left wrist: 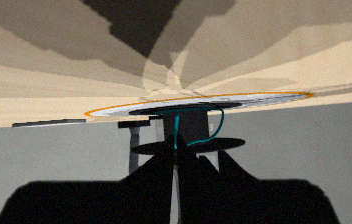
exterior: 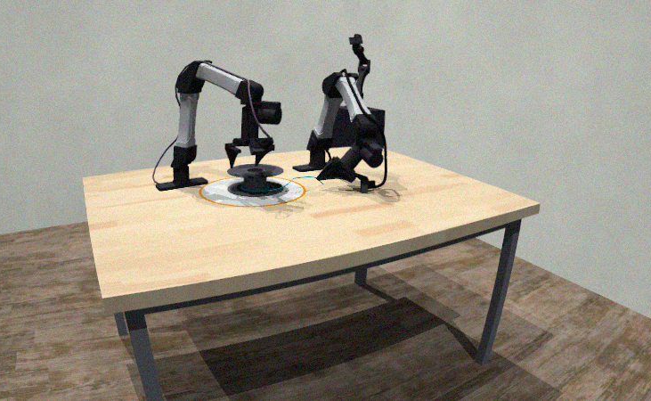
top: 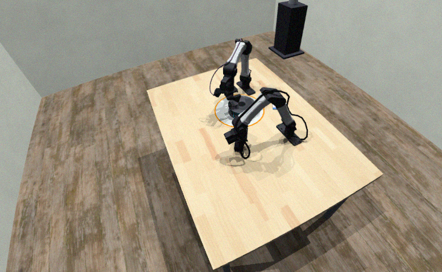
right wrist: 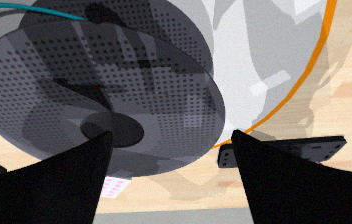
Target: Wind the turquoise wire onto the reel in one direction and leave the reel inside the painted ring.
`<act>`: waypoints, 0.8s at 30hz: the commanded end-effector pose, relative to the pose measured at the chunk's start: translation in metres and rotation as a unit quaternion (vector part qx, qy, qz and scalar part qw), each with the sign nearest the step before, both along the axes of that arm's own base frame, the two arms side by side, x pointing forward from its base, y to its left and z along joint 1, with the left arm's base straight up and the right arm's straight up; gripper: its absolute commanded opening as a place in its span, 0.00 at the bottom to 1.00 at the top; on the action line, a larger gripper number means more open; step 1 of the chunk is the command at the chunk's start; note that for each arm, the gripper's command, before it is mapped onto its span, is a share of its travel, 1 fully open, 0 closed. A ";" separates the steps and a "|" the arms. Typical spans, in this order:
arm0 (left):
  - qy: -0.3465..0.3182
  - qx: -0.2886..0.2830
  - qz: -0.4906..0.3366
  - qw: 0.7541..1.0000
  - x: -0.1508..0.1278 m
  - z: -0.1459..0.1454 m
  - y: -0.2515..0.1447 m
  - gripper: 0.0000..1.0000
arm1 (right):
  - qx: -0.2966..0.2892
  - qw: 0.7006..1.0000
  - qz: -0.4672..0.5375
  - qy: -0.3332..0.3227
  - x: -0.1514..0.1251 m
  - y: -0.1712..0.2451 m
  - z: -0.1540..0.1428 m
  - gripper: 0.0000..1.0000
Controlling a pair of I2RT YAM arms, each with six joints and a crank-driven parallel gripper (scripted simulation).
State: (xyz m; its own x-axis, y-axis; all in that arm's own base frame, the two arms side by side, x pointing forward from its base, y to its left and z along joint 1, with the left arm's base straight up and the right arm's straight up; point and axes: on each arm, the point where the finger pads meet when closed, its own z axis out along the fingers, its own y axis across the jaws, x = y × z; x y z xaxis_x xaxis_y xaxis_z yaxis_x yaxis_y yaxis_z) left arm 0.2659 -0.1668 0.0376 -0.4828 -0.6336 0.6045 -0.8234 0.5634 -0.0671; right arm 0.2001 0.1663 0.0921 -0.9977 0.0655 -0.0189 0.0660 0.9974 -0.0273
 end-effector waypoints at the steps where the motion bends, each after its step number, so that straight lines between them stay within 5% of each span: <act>1: 0.013 -0.012 0.004 1.000 -0.010 0.008 -0.004 0.00 | 0.010 0.985 0.174 0.007 0.007 -0.001 0.003 1.00; 11: 0.013 -0.012 0.004 1.000 -0.010 0.009 -0.002 0.00 | 0.012 0.974 0.224 0.011 0.007 0.000 0.001 1.00; 24: 0.013 -0.012 0.003 1.000 -0.010 0.008 0.001 0.00 | 0.012 0.974 0.224 0.011 0.005 0.001 -0.044 1.00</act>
